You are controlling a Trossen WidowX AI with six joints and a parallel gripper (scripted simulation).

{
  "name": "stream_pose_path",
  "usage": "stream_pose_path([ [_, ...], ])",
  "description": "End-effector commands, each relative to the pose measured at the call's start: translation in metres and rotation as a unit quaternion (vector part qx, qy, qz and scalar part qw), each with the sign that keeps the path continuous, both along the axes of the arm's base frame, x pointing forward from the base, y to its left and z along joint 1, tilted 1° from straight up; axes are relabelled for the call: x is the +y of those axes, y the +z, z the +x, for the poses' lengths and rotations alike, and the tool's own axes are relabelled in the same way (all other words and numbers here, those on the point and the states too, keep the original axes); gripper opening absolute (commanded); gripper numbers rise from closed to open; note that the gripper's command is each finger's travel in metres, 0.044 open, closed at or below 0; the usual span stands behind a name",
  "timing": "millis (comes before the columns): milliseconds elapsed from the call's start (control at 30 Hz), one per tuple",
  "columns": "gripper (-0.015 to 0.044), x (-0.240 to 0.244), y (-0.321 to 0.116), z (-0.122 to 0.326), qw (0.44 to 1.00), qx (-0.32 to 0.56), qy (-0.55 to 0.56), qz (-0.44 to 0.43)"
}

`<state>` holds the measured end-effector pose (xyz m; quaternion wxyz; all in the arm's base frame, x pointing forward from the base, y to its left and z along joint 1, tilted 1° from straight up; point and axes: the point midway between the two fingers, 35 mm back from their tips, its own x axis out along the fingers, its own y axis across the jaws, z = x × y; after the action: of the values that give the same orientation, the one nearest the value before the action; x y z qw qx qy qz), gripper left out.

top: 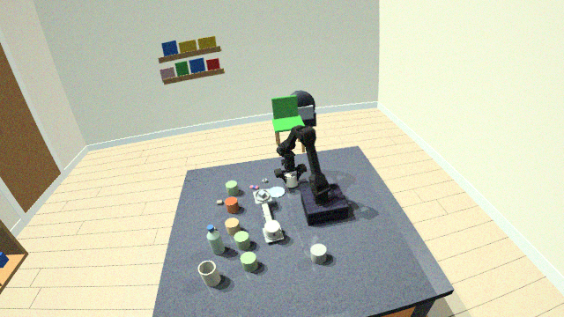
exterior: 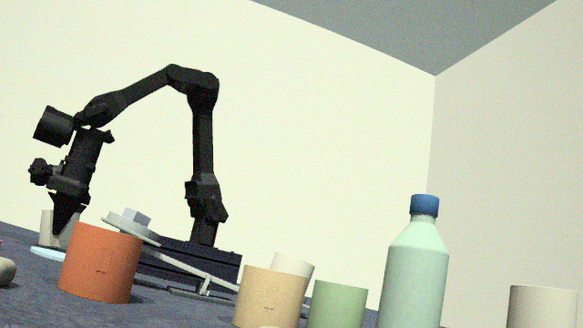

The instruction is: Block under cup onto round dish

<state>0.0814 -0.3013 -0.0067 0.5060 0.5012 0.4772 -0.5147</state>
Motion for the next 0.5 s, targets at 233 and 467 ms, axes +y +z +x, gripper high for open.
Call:
stream_pose_path([
  [233,0.0105,0.0005,-0.0065,-0.0001,1.000,0.000,0.000,0.002],
  [467,0.0289,0.0005,-0.0065,-0.0001,1.000,0.000,0.000,0.002],
])
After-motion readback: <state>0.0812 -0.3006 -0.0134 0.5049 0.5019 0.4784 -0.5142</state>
